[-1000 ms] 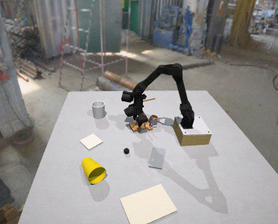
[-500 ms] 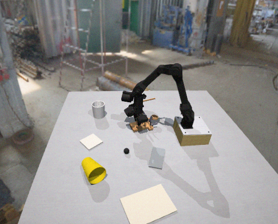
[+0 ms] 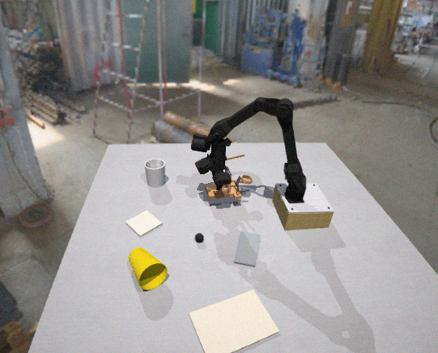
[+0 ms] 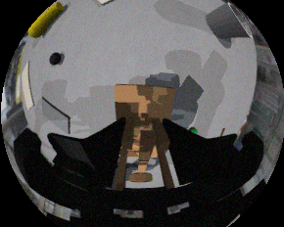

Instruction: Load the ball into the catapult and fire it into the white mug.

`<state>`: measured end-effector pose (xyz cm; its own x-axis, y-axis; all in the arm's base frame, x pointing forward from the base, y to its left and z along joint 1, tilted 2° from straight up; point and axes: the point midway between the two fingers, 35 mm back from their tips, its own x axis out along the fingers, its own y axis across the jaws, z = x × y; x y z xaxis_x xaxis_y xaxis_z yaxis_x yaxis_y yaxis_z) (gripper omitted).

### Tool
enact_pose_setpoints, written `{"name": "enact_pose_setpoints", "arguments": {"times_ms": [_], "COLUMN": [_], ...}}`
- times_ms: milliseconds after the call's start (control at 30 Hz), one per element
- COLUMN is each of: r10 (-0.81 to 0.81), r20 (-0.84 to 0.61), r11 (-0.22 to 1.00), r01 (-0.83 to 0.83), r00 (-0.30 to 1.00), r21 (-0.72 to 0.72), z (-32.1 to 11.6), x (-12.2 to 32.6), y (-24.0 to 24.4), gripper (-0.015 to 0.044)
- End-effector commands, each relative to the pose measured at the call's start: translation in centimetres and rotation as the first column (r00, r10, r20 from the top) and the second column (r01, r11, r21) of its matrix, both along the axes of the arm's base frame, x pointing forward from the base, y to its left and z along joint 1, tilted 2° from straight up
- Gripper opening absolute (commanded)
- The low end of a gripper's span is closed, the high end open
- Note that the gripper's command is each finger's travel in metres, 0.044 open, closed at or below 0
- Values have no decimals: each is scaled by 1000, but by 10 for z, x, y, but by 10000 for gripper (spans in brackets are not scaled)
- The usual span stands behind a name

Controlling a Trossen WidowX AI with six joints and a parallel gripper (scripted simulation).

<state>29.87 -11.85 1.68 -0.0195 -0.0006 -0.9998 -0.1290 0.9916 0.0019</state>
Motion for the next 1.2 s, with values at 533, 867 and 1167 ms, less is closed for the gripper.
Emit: {"name": "enact_pose_setpoints", "arguments": {"times_ms": [533, 867, 1167], "r10": [-538, -538, -538], "r20": [18, 18, 18], "r11": [843, 843, 843], "r01": [538, 538, 538], "r00": [843, 843, 843], "r21": [-13, -13, -13], "z": [4, -3, -18], "x": [2, 3, 3], "y": [-22, -22, -23], "gripper": [0, 0, 0]}}
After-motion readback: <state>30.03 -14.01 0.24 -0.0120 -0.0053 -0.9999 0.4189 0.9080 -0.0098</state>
